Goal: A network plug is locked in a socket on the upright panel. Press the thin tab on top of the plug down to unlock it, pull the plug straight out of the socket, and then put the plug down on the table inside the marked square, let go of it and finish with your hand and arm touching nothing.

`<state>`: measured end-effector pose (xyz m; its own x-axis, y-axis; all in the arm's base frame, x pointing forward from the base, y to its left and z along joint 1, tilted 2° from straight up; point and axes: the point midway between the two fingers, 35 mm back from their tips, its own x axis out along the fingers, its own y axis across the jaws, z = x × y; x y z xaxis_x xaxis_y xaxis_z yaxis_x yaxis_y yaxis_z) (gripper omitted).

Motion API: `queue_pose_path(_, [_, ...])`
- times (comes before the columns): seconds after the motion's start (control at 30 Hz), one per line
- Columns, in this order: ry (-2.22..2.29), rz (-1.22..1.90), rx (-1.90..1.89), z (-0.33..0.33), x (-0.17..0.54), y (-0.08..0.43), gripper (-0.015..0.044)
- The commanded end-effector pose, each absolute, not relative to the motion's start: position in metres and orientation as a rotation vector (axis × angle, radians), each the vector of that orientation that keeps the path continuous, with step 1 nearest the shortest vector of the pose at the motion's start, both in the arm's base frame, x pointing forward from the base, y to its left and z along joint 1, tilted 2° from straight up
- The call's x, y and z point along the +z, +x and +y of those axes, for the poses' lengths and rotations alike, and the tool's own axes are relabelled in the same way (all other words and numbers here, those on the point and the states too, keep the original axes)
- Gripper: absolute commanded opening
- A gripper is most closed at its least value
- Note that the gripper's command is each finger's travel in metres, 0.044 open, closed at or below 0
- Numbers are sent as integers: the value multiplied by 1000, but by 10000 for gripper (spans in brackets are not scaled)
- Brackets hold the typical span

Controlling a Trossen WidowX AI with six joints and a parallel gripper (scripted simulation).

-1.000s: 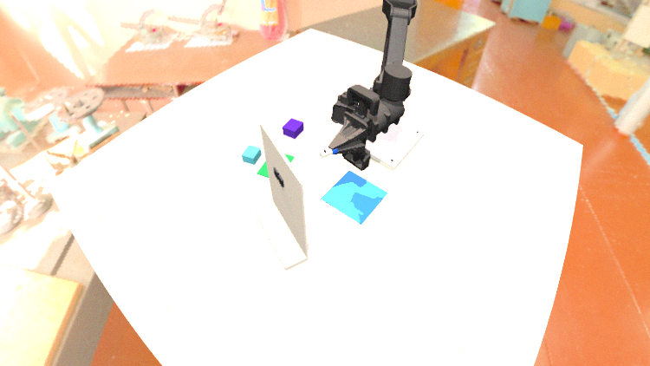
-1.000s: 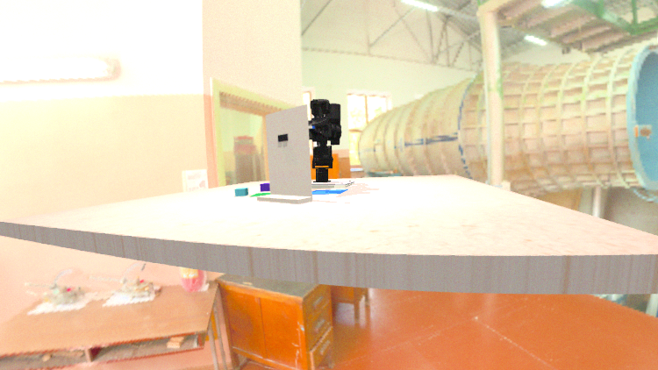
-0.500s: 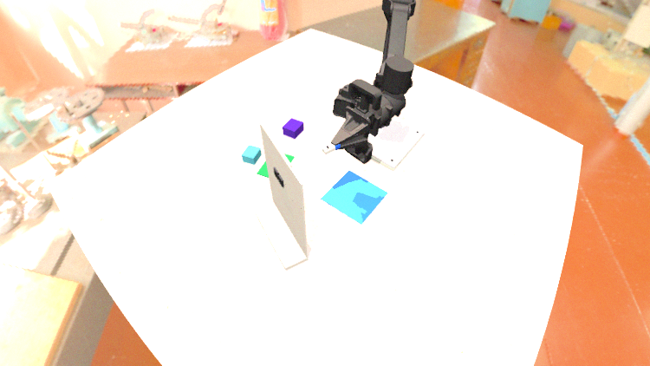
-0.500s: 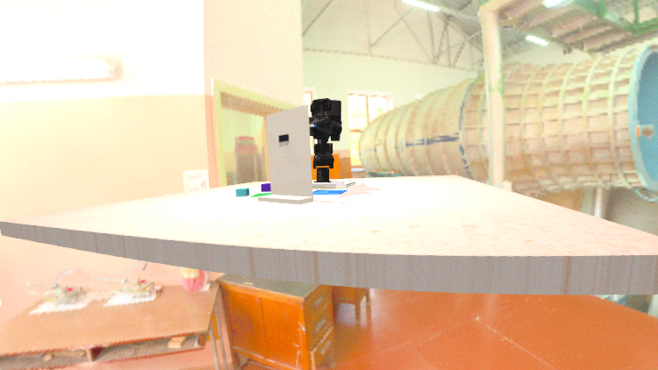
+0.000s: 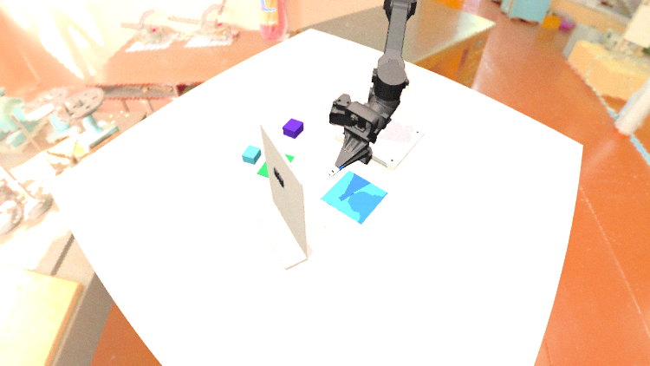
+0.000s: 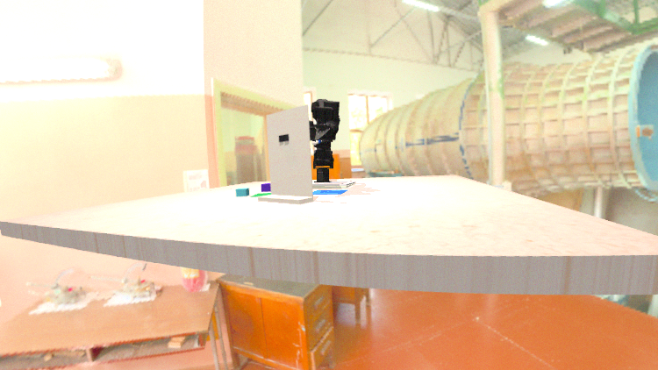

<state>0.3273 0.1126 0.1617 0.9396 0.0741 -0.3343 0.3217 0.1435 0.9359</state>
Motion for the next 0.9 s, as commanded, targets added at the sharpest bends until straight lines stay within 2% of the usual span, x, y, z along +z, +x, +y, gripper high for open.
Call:
queue_pose_path(0.0, [1387,433,-208,114,152,325,0])
queue_pose_path(0.87, [1257,1024,-422,111,94,265,0])
